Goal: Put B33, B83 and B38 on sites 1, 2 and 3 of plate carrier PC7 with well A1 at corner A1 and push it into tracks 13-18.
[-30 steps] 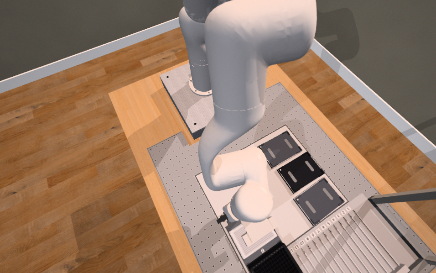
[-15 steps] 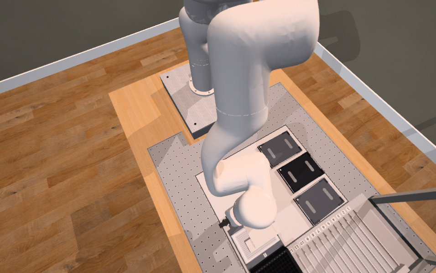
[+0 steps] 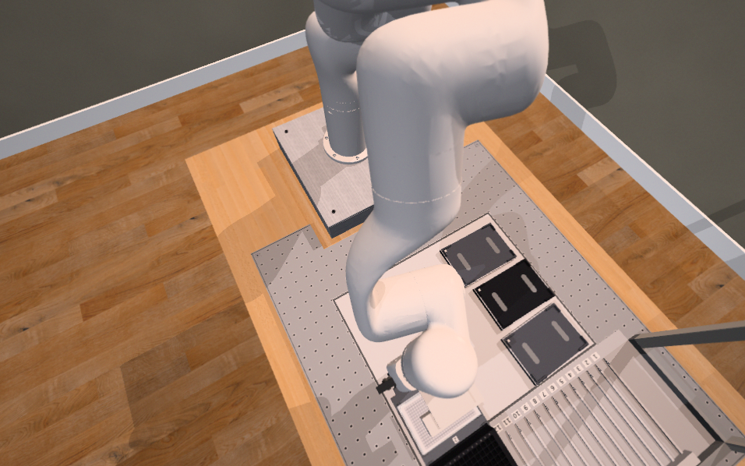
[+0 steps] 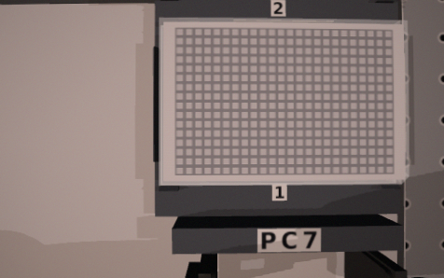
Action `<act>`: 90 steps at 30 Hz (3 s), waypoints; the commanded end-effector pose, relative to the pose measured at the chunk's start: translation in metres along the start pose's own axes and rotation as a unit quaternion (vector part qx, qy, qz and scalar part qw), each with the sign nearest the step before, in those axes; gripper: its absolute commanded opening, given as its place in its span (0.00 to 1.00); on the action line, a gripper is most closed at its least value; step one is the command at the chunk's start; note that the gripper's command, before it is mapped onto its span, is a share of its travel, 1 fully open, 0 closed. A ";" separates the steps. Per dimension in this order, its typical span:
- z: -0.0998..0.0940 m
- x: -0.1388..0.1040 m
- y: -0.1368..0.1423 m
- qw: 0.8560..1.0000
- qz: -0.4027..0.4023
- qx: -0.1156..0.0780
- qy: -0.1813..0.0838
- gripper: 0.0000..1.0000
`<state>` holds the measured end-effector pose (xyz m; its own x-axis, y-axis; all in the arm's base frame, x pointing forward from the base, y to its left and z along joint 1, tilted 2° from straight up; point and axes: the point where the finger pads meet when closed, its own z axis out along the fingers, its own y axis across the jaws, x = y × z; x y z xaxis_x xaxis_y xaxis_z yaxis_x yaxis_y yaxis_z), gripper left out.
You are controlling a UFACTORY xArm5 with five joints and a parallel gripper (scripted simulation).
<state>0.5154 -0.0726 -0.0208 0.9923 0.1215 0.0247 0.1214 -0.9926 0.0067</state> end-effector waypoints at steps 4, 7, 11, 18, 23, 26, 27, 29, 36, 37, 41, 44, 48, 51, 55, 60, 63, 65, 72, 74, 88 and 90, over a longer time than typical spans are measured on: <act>-0.002 0.004 0.000 1.000 0.000 0.006 0.004 0.81; -0.002 0.005 0.000 1.000 0.000 0.006 0.004 0.81; -0.002 0.006 0.000 1.000 0.000 0.006 0.004 0.81; -0.002 0.008 0.000 1.000 0.000 0.006 0.004 0.81; -0.002 0.010 0.000 1.000 0.000 0.006 0.004 0.81; -0.002 0.011 0.000 1.000 0.000 0.006 0.004 0.81; -0.002 0.011 0.000 1.000 0.000 0.006 0.004 0.81; -0.002 0.011 0.000 1.000 0.000 0.006 0.004 0.81; -0.002 0.014 0.000 1.000 0.000 0.006 0.004 0.81; -0.002 0.014 0.000 1.000 0.000 0.006 0.004 0.81; -0.002 0.015 0.000 1.000 0.000 0.006 0.004 0.81; -0.002 0.016 0.000 1.000 0.000 0.006 0.004 0.81; -0.002 0.017 0.000 1.000 0.000 0.006 0.004 0.81; -0.002 0.018 0.000 1.000 0.000 0.006 0.004 0.81; -0.002 0.019 0.000 1.000 0.000 0.006 0.004 0.81; -0.002 0.021 0.000 1.000 0.000 0.006 0.004 0.81; -0.002 0.021 0.000 1.000 0.000 0.006 0.004 0.81; -0.002 0.021 0.000 1.000 0.000 0.006 0.004 0.81; -0.002 0.021 0.000 1.000 0.000 0.006 0.004 0.81; -0.002 0.021 0.000 1.000 0.000 0.006 0.004 0.81; -0.002 0.021 0.000 1.000 0.000 0.006 0.004 0.81; -0.002 0.021 0.000 1.000 0.000 0.006 0.004 0.81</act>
<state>0.5278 -0.0700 -0.0240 0.9927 0.1206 0.0072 0.1206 -0.9927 0.0022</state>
